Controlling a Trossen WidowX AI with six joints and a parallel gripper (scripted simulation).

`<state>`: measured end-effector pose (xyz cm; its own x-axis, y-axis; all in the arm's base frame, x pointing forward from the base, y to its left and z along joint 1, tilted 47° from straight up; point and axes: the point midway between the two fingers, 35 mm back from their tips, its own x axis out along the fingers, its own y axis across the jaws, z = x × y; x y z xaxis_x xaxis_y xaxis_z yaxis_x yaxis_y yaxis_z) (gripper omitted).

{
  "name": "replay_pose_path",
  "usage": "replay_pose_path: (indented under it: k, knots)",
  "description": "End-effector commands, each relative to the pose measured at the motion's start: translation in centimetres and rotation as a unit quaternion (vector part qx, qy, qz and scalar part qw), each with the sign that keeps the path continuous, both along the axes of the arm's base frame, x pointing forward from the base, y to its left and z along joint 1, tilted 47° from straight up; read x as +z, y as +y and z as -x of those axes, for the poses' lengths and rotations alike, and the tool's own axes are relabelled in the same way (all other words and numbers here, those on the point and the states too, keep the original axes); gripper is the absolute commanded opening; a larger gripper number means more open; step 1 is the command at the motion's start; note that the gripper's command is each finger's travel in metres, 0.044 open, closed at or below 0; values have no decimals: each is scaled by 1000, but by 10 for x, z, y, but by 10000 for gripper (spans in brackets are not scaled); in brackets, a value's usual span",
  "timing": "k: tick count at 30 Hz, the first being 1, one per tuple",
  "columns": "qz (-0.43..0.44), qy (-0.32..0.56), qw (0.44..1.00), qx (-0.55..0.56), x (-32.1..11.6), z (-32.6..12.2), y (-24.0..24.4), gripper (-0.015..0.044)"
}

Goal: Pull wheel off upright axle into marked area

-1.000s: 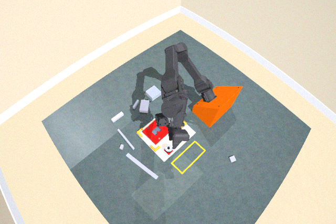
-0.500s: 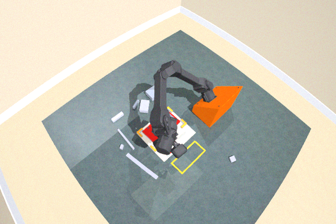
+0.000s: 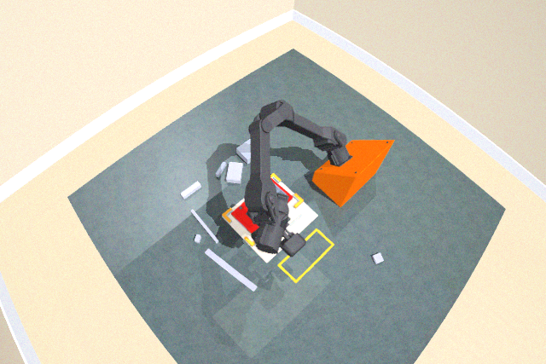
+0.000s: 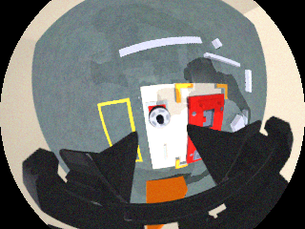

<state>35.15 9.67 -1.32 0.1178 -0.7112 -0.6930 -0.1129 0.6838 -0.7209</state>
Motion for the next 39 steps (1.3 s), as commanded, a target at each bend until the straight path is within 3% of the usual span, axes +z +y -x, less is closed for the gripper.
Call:
replay_pose_path:
  k: [1,13,17,25,30,39]
  knots:
    - [2,1,1000,1,-11,-3,-14,300]
    - [4,1,1000,1,-44,-5,-52,300]
    - [2,0,1000,-6,-41,-5,-50,195]
    - [2,0,1000,-6,-41,-5,-50,142]
    - [2,0,1000,-6,-41,-5,-50,10]
    - [2,0,1000,-5,-39,-5,-48,0]
